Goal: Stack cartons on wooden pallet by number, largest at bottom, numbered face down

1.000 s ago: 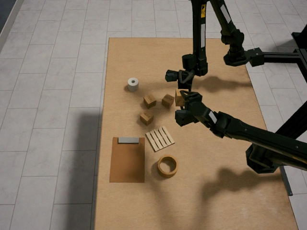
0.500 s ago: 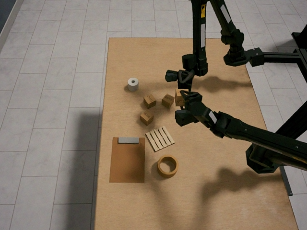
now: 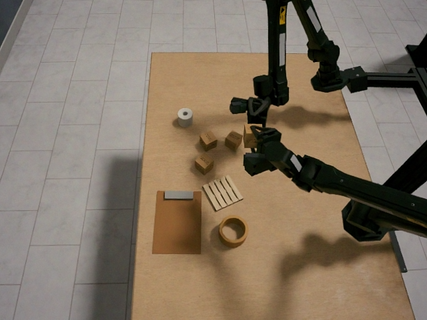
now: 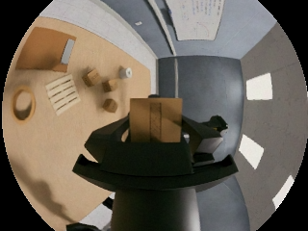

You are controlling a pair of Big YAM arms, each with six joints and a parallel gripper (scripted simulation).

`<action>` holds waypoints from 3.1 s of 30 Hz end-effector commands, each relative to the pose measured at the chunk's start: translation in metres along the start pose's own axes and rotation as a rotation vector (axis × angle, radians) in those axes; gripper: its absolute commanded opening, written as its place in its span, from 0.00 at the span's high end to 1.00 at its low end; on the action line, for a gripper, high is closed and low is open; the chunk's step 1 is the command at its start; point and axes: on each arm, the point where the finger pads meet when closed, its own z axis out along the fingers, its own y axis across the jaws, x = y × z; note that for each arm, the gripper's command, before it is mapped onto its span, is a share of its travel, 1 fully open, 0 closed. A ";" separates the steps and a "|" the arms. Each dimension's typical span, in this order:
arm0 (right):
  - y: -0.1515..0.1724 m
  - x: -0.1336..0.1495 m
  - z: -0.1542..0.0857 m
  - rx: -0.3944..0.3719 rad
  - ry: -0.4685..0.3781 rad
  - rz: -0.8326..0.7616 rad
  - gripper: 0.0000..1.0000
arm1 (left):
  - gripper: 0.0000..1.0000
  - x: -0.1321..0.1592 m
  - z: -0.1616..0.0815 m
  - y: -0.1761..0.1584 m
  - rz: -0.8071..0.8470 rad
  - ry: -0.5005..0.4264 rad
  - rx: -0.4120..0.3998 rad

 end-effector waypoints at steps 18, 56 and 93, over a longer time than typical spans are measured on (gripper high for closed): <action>0.012 -0.046 -0.005 0.026 -0.079 -0.171 0.00 | 0.50 -0.004 0.000 -0.004 0.006 -0.006 0.009; 0.100 -0.329 -0.395 1.394 -0.340 -1.124 0.00 | 0.50 0.090 0.030 0.109 0.004 -0.002 0.005; 0.120 -0.310 -0.466 1.607 -0.295 -1.064 0.00 | 0.50 0.152 0.063 0.179 0.314 0.107 -0.089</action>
